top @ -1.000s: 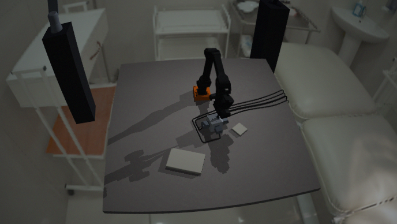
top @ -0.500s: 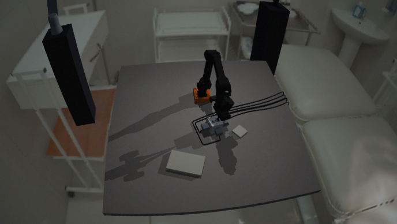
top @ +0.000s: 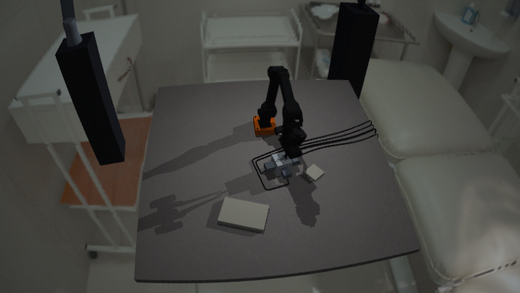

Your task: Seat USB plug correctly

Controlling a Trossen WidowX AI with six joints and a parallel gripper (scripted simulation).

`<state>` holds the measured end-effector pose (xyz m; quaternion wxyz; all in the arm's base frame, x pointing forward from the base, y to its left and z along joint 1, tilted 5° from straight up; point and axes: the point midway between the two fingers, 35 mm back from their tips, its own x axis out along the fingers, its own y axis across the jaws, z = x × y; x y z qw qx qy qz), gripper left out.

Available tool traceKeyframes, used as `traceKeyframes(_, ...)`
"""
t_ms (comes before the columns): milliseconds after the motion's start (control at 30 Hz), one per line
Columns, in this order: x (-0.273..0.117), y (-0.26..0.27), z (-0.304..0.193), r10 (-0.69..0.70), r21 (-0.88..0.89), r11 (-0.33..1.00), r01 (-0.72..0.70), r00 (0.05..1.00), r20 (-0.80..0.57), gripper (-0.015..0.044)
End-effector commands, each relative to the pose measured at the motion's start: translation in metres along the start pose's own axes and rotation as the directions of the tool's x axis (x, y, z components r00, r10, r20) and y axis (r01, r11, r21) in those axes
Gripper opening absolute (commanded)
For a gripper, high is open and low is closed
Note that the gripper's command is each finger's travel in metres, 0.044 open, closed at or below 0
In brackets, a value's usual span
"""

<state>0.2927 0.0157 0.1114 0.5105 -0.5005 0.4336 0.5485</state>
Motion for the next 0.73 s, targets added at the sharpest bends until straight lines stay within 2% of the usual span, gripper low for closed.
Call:
traceKeyframes(0, 0.0, 0.0, 0.0, 0.0, 0.0, 1.0, 0.0, 1.0, 0.0, 0.0095)
traceKeyframes(700, -0.011, 0.0, 0.0, -0.001, 0.0, 1.0, 0.001, 1.0, 0.0, 0.0095)
